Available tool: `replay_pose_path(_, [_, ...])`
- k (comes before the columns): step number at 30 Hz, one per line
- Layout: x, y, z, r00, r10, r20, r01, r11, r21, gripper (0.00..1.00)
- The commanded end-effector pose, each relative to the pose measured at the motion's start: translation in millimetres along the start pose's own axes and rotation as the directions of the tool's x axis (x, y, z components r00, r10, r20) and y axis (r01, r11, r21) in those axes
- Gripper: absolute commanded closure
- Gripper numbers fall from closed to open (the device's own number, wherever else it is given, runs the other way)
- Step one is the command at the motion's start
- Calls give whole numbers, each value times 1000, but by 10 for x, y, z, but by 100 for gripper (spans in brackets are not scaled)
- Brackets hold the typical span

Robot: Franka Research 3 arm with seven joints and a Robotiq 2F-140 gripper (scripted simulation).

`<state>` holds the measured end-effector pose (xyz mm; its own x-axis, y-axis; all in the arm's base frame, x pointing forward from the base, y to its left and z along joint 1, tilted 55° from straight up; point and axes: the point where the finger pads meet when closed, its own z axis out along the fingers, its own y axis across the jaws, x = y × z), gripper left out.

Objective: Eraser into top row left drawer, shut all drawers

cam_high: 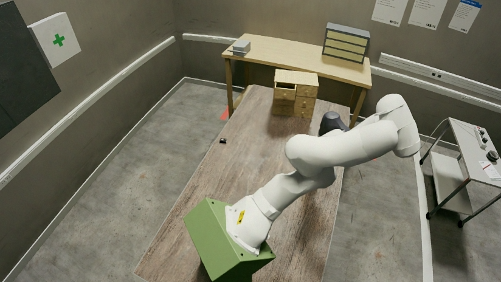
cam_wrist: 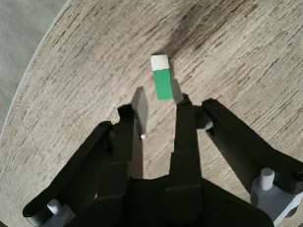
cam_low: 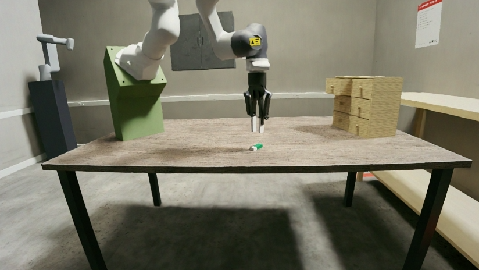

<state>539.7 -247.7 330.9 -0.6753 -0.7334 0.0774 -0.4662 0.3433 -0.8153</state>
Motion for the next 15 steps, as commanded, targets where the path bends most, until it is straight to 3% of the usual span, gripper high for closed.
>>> replay_pose_path(1, [9,6,3,999,40,4,-40,999,4,72])
replay_pose_path(15, [31,36,12,998,67,7,-67,998,2,72])
